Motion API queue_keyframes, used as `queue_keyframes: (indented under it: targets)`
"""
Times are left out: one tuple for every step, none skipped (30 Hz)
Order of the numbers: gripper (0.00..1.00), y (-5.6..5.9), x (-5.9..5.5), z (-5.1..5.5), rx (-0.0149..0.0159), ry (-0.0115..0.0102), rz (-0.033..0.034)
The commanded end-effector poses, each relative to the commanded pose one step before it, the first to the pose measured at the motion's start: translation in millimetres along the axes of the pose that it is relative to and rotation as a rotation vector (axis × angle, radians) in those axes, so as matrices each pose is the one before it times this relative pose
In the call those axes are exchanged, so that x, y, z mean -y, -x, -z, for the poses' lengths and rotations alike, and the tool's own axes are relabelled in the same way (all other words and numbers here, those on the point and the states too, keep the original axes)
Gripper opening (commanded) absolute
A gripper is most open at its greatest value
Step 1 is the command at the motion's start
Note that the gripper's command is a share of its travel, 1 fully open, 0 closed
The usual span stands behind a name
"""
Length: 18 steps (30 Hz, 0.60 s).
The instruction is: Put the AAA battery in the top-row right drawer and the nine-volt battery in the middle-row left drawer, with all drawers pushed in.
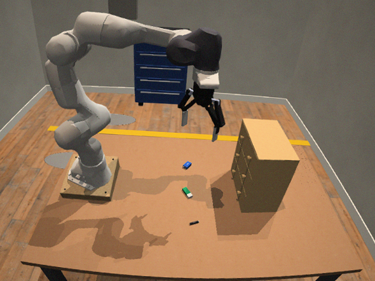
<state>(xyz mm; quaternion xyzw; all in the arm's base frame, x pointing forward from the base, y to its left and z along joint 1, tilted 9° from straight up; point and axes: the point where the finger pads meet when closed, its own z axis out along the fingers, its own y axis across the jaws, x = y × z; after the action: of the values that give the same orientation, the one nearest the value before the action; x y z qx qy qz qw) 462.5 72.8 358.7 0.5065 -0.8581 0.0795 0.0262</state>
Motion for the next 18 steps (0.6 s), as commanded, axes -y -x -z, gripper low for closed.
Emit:
queue_keyframes:
  targets:
    - [1.0, 1.29, -0.22, -0.93, 0.00377, 0.0013, -0.26702]
    - [1.0, 0.11, 0.11, -0.49, -0.00093, 0.00001, -0.04031]
    - [1.0, 0.11, 0.1, -0.47, -0.00101, -0.00015, -0.03064]
    - [1.0, 0.11, 0.09, -0.46, -0.00097, -0.00022, -0.03081]
    - [1.0, 0.11, 0.09, -0.44, -0.00093, -0.00023, -0.03077]
    - [1.0, 0.09, 0.07, -0.37, -0.00085, -0.00022, -0.03078]
    - [1.0, 0.09, 0.06, -0.34, -0.00077, -0.00021, -0.03084]
    - [1.0, 0.0, 0.0, 0.0, 0.0, 0.0, 0.0]
    - [1.0, 0.0, 0.0, 0.0, 0.0, 0.0, 0.0]
    - [1.0, 0.07, 0.05, -0.29, -0.0004, 0.00018, -0.08227]
    - [1.0, 0.06, 0.03, -0.23, -0.00031, 0.00003, -0.03003]
    - [1.0, 0.05, 0.03, -0.19, -0.00019, -0.00017, -0.03186]
    - [1.0, 0.05, 0.02, -0.17, -0.00003, -0.00013, -0.03199]
    - [1.0, 0.02, 0.01, -0.1, 0.0001, -0.00002, -0.03212]
    - [1.0, 0.02, 0.01, -0.08, 0.00019, 0.00014, -0.03226]
    - [1.0, 0.02, 0.0, -0.06, 0.00027, 0.00036, -0.03244]
    - [1.0, 0.01, 0.0, -0.03, 0.00033, 0.00063, -0.03263]
    - [1.0, 0.0, 0.0, -0.01, 0.00036, 0.00095, -0.03284]
